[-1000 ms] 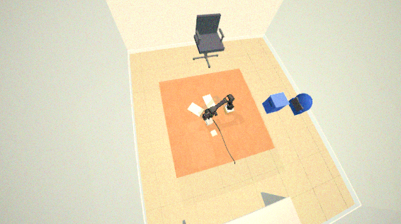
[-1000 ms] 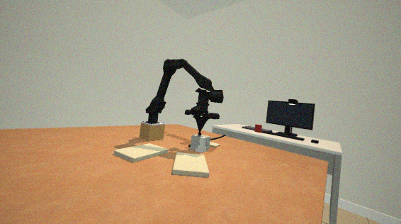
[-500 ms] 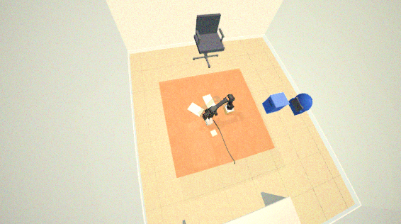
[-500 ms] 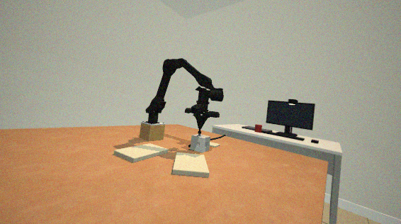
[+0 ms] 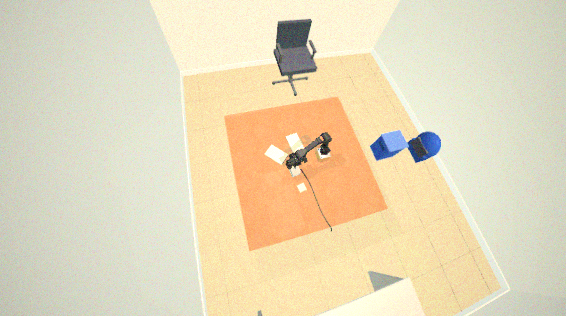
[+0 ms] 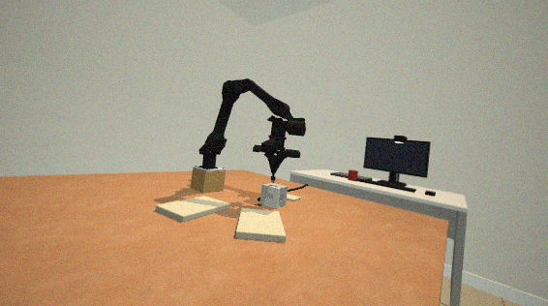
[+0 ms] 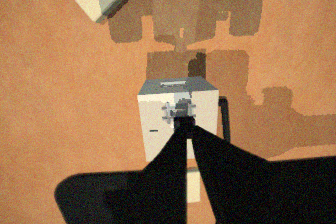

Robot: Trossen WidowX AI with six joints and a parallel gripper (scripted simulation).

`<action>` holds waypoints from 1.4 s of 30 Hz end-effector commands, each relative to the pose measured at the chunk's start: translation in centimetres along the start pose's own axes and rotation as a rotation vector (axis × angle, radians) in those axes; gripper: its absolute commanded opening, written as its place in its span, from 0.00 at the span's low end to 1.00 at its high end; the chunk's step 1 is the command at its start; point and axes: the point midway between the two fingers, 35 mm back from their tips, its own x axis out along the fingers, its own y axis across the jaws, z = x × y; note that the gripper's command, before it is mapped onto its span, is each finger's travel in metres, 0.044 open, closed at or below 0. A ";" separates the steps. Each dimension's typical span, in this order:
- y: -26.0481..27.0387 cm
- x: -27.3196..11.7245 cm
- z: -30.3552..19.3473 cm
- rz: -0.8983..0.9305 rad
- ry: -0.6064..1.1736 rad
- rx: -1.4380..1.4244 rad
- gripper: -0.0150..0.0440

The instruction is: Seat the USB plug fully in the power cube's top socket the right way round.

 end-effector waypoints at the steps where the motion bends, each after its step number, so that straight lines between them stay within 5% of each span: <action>1: 0.1 -0.4 0.0 0.006 0.001 0.002 0.25; 18: 0.1 -0.9 0.0 0.002 0.000 -0.039 0.25; 42: 0.0 -0.9 0.0 0.001 0.000 -0.668 0.25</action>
